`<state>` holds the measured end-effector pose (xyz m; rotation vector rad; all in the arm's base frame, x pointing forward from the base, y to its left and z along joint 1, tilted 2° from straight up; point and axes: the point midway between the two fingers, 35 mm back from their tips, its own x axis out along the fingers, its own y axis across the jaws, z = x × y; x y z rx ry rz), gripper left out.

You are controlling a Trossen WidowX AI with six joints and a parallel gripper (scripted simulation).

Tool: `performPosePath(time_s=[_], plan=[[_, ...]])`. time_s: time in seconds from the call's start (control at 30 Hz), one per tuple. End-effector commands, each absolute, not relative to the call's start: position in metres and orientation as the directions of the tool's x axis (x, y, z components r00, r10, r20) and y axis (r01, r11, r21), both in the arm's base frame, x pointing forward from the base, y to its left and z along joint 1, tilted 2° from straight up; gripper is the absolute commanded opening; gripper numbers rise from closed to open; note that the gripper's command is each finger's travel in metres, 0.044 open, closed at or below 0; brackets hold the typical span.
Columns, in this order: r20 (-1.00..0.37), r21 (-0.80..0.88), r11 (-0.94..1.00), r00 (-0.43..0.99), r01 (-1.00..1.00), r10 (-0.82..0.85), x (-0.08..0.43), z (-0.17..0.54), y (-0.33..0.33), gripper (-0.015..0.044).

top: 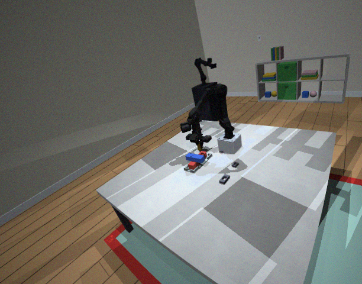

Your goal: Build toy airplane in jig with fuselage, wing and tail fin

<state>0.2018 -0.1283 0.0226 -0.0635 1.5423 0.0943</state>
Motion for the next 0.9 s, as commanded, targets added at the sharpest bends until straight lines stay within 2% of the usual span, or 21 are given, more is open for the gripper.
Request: performPosePath(time_s=[0.0, 0.63, 0.8, 0.87], plan=[[-0.999, 0.022, 0.994, 0.022, -0.107, 0.024, 0.201, 0.014, -0.128, 0.0065], [-0.999, 0.022, 0.994, 0.022, -0.107, 0.025, 0.201, -0.009, -0.126, 0.0065], [-0.999, 0.021, 0.994, 0.022, -0.105, 0.024, 0.201, -0.007, -0.127, 0.0031], [-0.999, 0.021, 0.994, 0.022, -0.105, 0.024, 0.201, -0.007, -0.127, 0.0]])
